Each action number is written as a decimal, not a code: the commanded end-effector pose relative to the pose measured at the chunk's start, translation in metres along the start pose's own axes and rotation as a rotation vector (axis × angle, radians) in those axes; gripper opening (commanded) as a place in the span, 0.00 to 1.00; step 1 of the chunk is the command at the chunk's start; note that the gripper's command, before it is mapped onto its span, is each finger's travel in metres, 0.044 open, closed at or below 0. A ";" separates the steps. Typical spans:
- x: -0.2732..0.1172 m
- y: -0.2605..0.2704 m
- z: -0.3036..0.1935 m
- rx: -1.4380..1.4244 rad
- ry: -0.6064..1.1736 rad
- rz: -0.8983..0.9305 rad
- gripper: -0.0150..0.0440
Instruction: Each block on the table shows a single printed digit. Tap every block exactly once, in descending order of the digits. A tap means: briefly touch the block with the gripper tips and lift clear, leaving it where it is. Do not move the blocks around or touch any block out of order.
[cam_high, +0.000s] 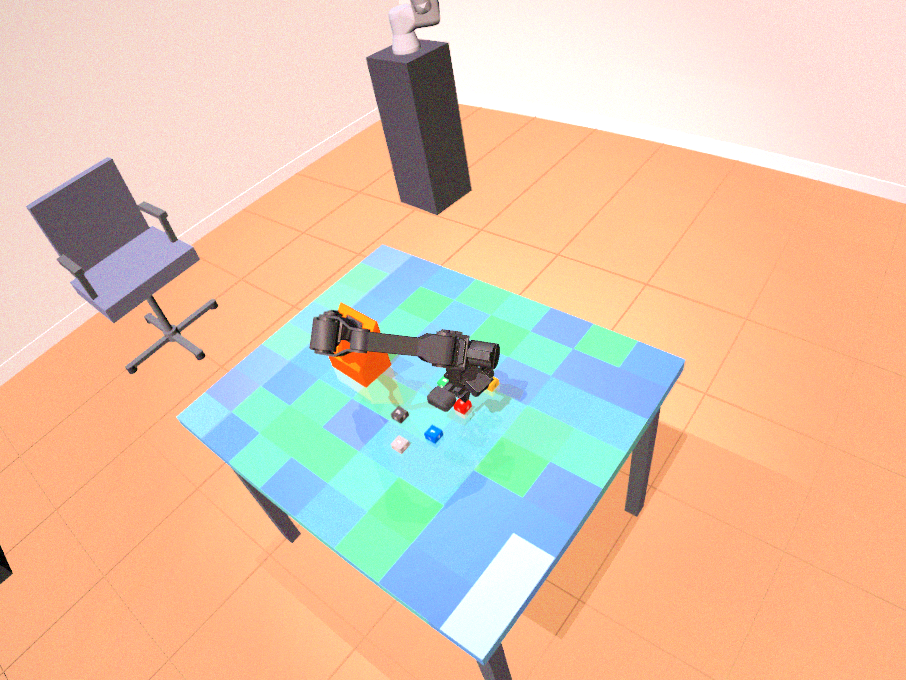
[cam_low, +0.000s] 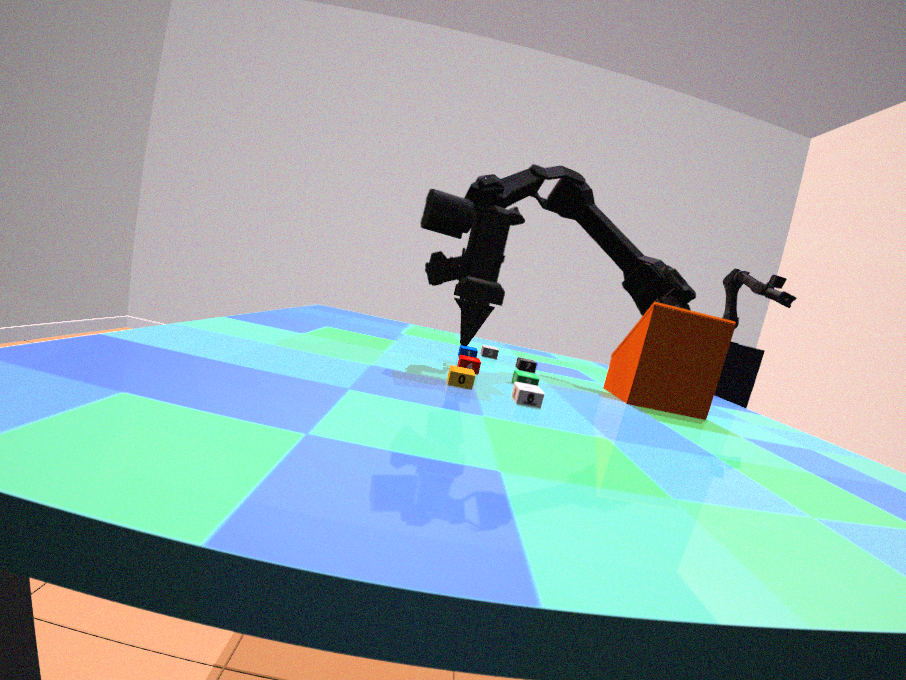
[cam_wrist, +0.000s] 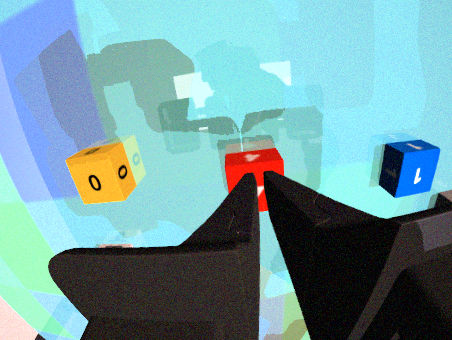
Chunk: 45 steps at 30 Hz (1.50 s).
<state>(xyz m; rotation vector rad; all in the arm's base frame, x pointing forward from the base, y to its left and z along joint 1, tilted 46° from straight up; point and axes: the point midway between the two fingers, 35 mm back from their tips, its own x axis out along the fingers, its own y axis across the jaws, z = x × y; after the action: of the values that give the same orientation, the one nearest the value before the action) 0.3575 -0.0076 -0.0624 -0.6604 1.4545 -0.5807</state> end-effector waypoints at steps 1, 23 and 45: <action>0.011 0.000 -0.004 -0.012 0.011 -0.008 0.29; -0.007 0.000 -0.004 -0.011 0.011 -0.007 0.29; -0.092 -0.098 -0.023 -0.015 0.010 0.005 0.29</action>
<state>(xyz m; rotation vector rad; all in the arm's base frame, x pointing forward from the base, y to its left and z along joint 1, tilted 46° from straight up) 0.3461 0.0247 0.0338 -0.6734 1.4748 -0.5595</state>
